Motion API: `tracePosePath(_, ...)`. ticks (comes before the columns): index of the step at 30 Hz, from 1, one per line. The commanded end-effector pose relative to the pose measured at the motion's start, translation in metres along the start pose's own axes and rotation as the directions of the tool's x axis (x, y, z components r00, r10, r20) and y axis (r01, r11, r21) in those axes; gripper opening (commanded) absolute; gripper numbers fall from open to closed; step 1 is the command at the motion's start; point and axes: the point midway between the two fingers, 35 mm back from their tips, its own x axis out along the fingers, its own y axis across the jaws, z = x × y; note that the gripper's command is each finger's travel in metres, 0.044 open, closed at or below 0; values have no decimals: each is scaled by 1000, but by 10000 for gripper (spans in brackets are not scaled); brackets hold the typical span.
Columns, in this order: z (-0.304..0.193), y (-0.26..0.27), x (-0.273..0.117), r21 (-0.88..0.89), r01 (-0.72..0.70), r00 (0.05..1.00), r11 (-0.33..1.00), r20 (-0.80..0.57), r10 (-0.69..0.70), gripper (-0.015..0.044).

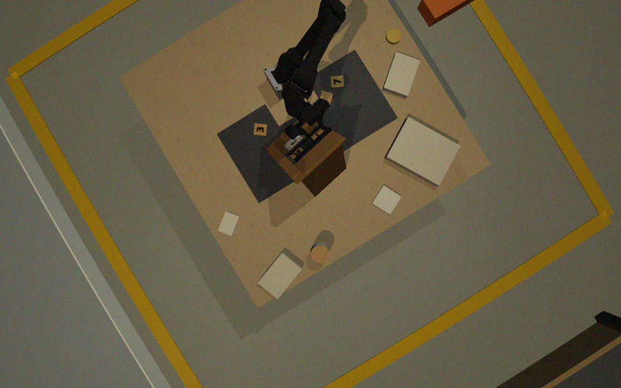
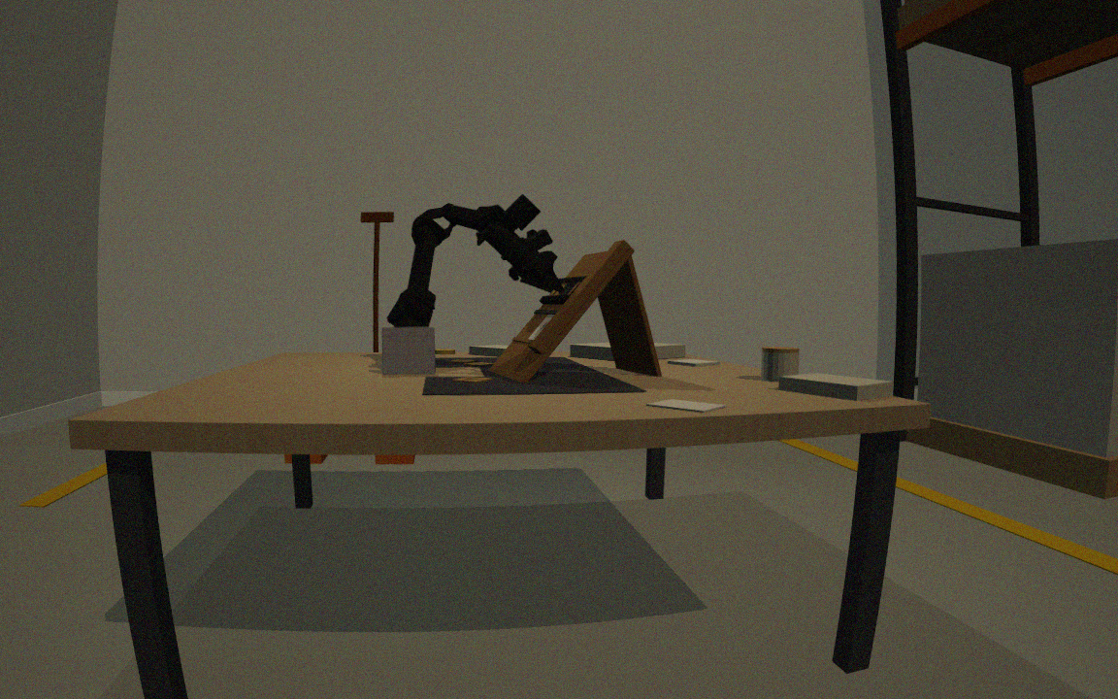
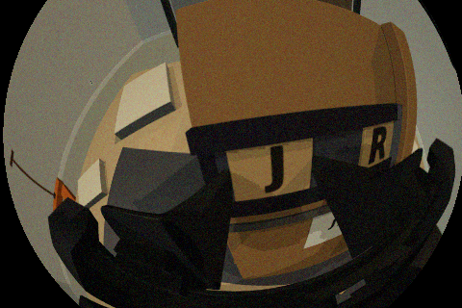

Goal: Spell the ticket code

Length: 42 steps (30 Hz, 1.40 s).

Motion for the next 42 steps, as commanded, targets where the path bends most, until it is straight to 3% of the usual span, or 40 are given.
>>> tracePosePath(1,2,-2,0,-8,-4,1000,1000,3,4,0)
tracePosePath(42,2,-24,0,-9,-4,1000,1000,4,4,0)
